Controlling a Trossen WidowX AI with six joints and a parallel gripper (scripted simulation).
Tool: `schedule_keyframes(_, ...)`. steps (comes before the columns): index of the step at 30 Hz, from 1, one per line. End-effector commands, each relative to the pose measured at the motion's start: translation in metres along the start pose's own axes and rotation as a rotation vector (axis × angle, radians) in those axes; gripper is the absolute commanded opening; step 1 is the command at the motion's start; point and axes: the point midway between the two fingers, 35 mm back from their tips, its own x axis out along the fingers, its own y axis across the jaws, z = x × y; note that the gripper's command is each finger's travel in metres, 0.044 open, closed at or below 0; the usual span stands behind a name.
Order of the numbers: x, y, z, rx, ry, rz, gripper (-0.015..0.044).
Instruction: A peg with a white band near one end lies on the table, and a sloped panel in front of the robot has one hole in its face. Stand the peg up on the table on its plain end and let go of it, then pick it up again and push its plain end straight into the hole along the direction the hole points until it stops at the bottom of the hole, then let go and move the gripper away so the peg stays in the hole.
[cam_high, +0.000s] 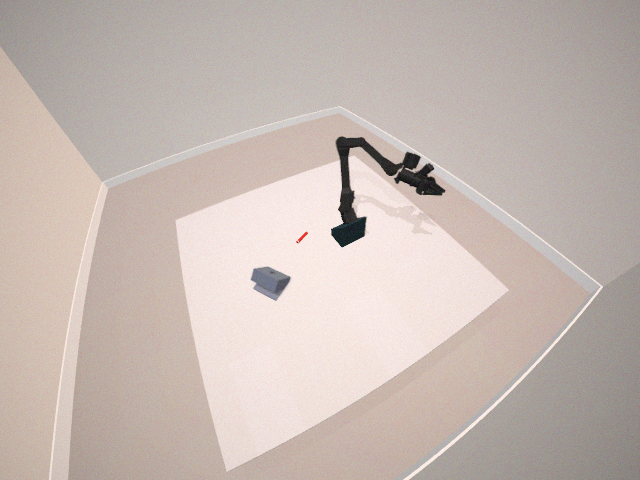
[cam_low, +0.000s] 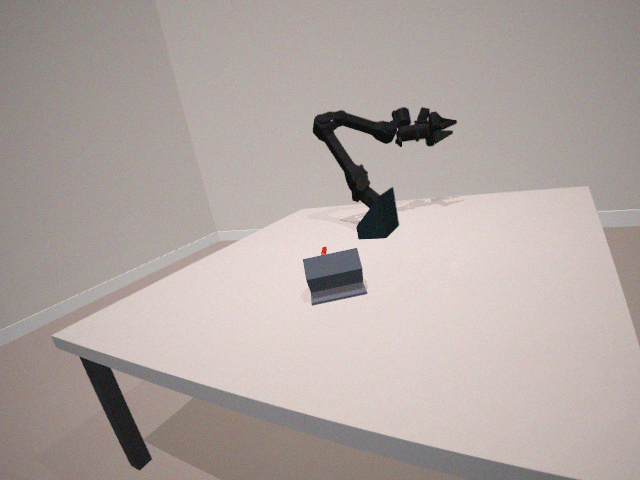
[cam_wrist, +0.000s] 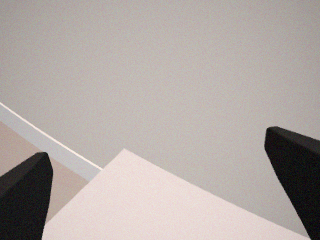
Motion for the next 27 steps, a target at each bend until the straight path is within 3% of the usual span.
schedule_keyframes(1,0.004,-0.046,0.001,0.04,0.037,-0.103,0.044)
schedule_keyframes(15,-0.021,-0.22,-0.031,0.262,0.218,-0.457,0.044)
schedule_keyframes(27,-0.089,-0.335,-0.094,0.423,0.437,-0.715,0.044)
